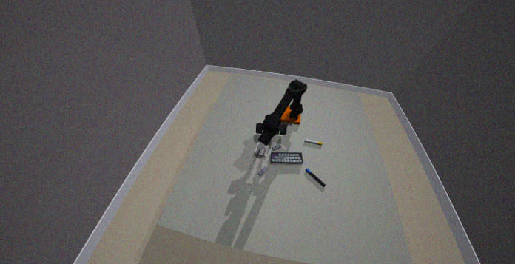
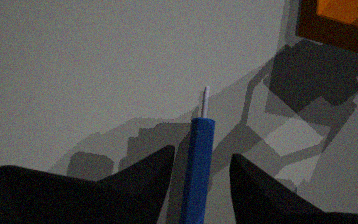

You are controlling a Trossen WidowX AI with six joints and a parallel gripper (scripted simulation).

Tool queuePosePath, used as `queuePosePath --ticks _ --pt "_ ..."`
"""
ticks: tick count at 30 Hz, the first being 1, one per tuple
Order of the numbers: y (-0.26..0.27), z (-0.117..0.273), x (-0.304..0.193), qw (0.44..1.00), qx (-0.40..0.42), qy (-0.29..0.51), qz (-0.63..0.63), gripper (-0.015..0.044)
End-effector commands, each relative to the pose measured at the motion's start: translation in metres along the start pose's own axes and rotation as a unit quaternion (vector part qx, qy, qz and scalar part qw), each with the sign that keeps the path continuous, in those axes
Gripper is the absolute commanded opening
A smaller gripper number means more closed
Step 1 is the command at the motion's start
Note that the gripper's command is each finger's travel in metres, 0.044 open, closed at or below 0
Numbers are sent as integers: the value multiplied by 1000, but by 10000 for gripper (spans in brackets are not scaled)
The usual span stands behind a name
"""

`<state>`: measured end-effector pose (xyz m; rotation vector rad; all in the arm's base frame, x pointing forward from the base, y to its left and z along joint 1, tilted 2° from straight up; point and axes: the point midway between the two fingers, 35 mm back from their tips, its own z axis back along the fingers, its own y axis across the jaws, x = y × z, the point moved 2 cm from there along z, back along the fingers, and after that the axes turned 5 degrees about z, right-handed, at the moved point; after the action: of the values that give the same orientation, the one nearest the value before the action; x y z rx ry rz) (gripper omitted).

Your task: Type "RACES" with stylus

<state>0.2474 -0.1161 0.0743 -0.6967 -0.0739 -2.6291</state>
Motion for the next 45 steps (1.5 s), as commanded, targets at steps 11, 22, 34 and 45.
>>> queuePosePath --ticks 11,22,34,45 --pt "0 -10 -5 1000 -1 -4 -2 150" --pt "0 -16 -7 1000 -1 -4 -2 150" --pt "0 -22 -11 1000 -1 -4 -2 150" --pt "0 -27 -13 1000 -1 -4 -2 150"
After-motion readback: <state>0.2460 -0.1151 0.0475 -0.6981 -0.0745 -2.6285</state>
